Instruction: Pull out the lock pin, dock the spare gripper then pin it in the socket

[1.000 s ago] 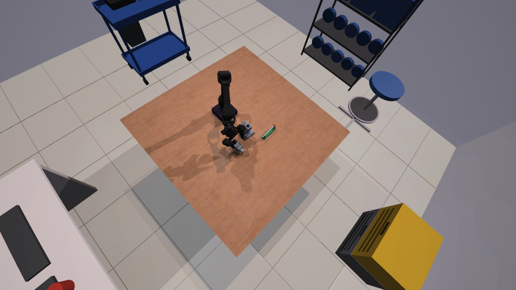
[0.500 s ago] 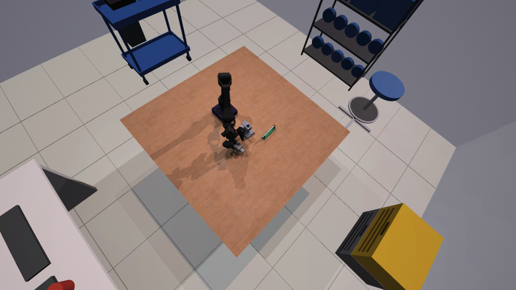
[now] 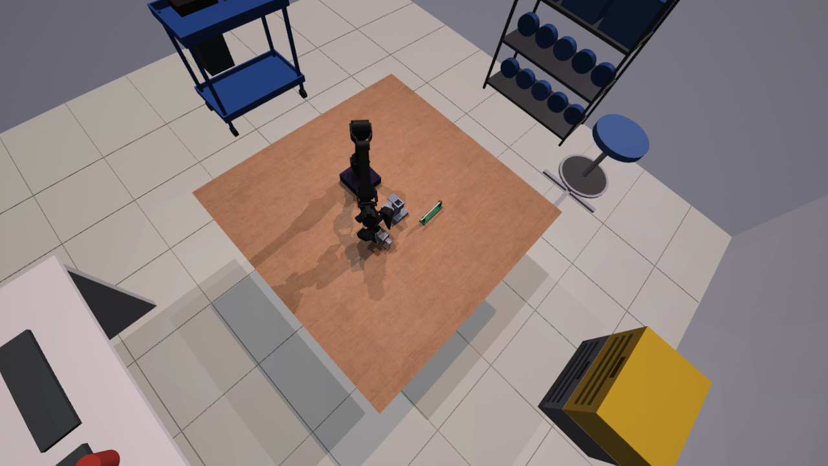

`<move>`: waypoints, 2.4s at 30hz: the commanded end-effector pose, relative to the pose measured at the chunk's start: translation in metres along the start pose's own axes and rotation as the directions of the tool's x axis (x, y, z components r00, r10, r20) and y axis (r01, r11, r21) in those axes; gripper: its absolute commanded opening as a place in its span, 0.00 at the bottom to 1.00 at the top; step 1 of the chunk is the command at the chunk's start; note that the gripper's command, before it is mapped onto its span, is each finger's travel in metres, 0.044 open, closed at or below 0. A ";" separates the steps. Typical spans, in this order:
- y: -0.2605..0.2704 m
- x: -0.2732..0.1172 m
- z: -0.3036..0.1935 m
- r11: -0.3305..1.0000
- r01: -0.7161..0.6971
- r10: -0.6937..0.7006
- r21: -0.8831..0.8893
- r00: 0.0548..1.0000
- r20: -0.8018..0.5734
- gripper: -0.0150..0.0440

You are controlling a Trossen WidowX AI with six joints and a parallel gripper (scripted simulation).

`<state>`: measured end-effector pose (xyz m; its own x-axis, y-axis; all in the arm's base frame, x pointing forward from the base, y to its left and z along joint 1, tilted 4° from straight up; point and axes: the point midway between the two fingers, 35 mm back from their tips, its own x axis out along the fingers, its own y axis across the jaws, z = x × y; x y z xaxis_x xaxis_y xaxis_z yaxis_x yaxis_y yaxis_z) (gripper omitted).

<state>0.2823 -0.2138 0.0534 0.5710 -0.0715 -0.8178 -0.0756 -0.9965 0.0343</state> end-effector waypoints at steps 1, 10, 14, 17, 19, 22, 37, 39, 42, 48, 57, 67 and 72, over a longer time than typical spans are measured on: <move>-0.001 0.007 0.007 1.000 0.000 0.000 0.006 1.000 0.009 1.00; -0.002 0.019 0.015 1.000 0.000 -0.001 0.006 1.000 0.009 1.00; -0.002 0.023 0.018 1.000 0.001 -0.001 0.006 1.000 0.009 1.00; -0.003 0.023 0.019 1.000 0.001 -0.001 0.006 1.000 0.009 1.00; -0.003 0.023 0.019 1.000 0.001 -0.001 0.006 1.000 0.009 1.00; -0.003 0.023 0.019 1.000 0.001 -0.001 0.006 1.000 0.009 0.87; -0.003 0.023 0.019 1.000 0.001 -0.001 0.006 1.000 0.009 0.43; -0.002 0.022 0.017 1.000 0.001 -0.001 0.006 1.000 0.009 0.34; -0.001 0.015 0.011 1.000 0.000 0.000 0.006 1.000 0.009 0.25; 0.002 -0.008 -0.006 1.000 0.000 0.000 0.006 1.000 0.008 0.25; 0.002 -0.049 -0.030 1.000 0.000 0.000 0.005 1.000 0.008 0.25; -0.002 -0.081 -0.043 1.000 0.000 0.000 0.006 1.000 0.009 0.25; -0.001 -0.075 -0.039 1.000 -0.001 0.000 0.011 1.000 0.016 0.25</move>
<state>0.2718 -0.2088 0.1377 0.5575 -0.0714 -0.8271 -0.0846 -0.9960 0.0289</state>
